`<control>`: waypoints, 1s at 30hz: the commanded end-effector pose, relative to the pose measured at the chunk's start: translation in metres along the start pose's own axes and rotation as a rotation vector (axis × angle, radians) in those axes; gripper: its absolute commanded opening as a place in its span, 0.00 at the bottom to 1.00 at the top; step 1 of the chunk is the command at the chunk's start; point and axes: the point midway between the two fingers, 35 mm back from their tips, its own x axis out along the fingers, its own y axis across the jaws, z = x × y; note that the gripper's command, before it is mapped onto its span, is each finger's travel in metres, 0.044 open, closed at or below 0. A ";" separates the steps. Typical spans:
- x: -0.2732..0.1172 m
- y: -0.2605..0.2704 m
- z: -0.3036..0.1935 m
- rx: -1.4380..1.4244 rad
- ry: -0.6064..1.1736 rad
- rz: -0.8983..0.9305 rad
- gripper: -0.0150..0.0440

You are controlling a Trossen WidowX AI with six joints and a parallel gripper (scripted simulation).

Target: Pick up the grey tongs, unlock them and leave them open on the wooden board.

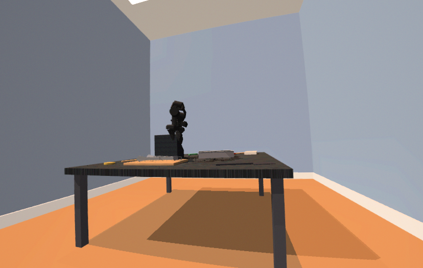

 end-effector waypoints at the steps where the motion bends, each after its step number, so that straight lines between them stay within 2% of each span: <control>1: -0.006 0.006 0.014 0.010 -0.005 0.019 1.00; 7: -0.009 0.007 0.014 0.011 -0.006 0.017 1.00; 13: -0.052 0.014 0.012 0.017 -0.024 -0.029 1.00; 30: -0.052 0.014 0.012 0.017 -0.024 -0.029 1.00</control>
